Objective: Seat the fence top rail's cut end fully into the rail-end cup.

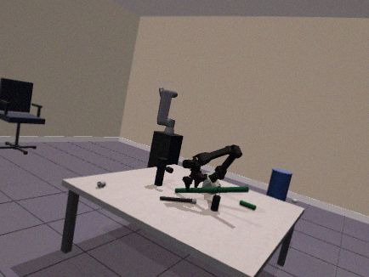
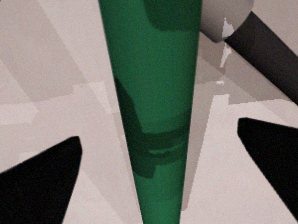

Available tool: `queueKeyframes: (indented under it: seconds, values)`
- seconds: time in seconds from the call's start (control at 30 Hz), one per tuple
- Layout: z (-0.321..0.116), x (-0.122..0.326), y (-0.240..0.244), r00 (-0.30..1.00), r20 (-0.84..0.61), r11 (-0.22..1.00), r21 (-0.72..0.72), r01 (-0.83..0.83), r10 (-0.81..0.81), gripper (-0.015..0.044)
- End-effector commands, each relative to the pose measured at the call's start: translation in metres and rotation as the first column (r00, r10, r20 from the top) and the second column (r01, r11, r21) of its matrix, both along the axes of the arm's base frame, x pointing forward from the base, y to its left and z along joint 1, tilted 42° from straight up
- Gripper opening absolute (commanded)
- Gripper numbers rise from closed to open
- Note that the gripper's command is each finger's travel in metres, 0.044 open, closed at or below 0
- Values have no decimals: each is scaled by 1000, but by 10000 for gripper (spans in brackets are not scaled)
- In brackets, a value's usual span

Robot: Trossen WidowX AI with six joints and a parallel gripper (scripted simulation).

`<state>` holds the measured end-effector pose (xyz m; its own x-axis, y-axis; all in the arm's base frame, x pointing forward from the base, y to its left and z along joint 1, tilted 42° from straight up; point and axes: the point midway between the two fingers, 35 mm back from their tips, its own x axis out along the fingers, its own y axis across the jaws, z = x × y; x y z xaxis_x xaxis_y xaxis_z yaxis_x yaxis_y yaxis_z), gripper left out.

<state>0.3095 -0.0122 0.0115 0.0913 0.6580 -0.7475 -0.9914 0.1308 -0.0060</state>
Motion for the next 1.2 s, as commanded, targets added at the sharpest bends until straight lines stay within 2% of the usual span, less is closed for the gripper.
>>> queueKeyframes:
  seconds: [0.0,0.43,0.8,1.03,1.17]
  values:
    - [-6,-1,8,1000,-6,1000,8,-3,3,440]
    - [-18,-1,20,1000,-5,1000,10,-3,3,440]
    - [-18,-1,20,1000,-5,1000,10,-3,3,151]
    - [-18,-1,20,1000,-5,1000,10,-3,3,105]
    - [-16,-1,16,1000,-5,1000,10,-3,3,0]
